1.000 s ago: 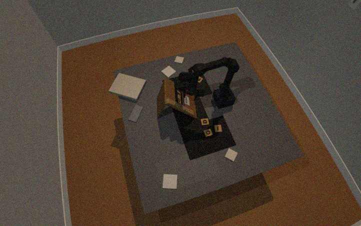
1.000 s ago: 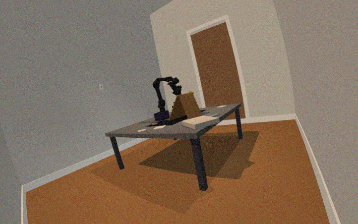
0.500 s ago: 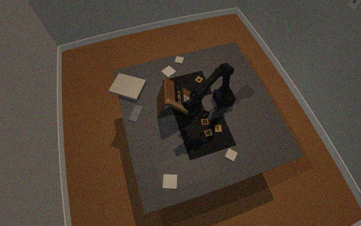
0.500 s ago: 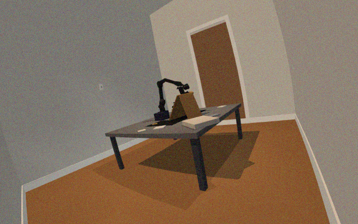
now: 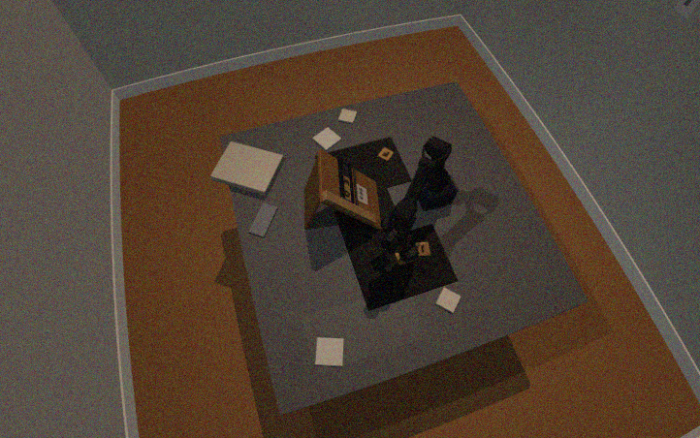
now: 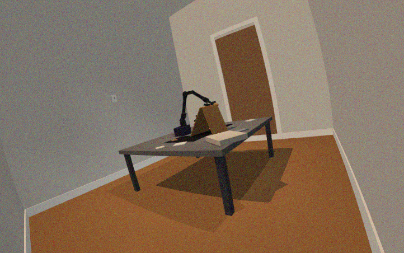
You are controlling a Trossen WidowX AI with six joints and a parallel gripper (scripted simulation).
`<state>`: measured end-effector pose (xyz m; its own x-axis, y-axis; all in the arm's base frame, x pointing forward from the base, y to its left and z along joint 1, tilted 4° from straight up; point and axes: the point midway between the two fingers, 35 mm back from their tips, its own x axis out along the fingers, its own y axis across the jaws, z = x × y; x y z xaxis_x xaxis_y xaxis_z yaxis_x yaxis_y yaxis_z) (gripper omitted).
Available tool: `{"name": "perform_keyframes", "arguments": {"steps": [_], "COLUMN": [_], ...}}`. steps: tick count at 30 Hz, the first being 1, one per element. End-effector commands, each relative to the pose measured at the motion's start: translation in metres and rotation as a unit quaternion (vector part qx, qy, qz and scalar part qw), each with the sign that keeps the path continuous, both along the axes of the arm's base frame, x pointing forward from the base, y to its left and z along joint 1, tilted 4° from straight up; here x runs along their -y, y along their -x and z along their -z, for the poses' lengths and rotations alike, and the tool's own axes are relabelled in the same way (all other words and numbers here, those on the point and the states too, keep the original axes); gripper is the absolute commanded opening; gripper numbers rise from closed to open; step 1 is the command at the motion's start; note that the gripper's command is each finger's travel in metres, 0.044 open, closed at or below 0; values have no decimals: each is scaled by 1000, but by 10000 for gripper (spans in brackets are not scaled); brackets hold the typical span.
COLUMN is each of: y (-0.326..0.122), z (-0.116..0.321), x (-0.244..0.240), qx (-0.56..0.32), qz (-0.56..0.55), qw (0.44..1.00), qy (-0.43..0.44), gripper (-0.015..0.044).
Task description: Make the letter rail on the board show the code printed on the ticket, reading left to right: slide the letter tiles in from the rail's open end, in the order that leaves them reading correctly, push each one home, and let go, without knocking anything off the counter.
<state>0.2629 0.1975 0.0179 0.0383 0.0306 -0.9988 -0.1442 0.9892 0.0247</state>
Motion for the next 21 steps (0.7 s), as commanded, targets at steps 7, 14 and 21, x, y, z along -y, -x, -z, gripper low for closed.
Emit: {"name": "perform_keyframes", "arguments": {"steps": [7, 14, 21], "y": [28, 29, 29], "z": [29, 31, 61], "x": [-19, -19, -19], "qx": [1, 1, 1], "qz": [86, 86, 86], "qw": [996, 996, 996], "qy": [35, 35, 35], "gripper": [340, 340, 340]}}
